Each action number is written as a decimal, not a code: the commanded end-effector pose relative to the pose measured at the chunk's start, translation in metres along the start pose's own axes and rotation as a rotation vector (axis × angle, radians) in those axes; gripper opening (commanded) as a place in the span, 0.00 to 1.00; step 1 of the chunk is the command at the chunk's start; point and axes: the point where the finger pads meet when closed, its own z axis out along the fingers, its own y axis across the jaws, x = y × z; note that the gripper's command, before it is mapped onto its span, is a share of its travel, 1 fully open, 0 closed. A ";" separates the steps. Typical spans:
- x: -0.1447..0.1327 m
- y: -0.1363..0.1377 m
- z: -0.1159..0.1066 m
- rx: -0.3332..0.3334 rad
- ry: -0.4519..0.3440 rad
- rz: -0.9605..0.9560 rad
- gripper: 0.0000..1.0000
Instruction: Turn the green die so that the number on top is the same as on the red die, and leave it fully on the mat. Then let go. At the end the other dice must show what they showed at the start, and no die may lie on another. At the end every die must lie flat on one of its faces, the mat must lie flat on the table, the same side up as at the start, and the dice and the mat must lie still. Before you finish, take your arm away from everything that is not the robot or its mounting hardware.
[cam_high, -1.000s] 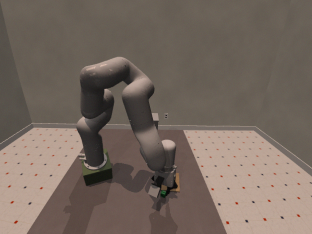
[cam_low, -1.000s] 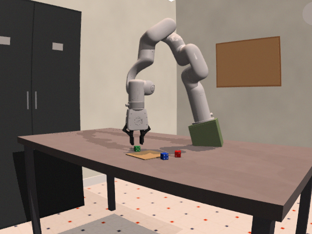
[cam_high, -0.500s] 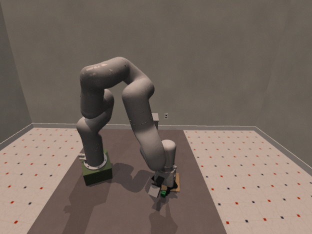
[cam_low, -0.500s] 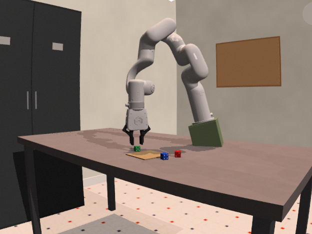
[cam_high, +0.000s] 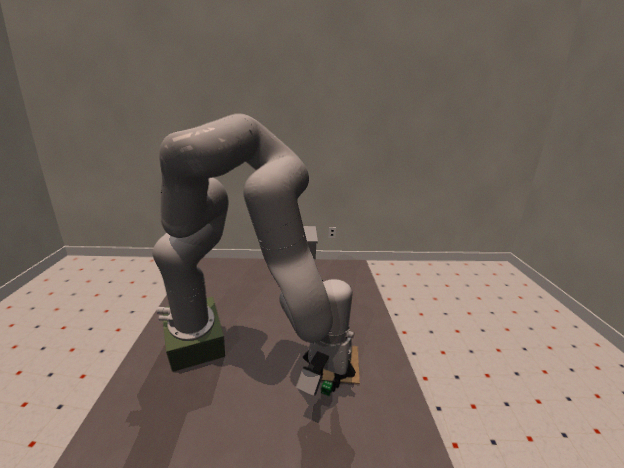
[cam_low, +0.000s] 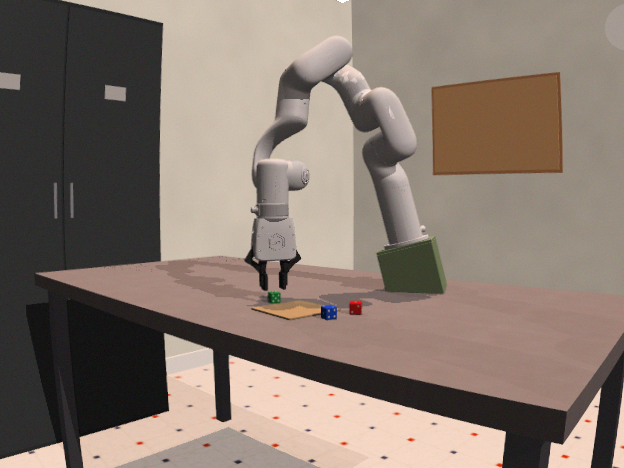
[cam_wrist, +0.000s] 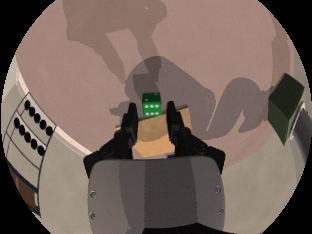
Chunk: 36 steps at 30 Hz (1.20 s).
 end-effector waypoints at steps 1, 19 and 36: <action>0.000 -0.001 -0.001 0.003 -0.001 0.000 0.42; 0.000 -0.001 0.009 0.003 -0.001 0.000 0.42; 0.000 -0.001 0.028 0.003 -0.001 0.000 0.42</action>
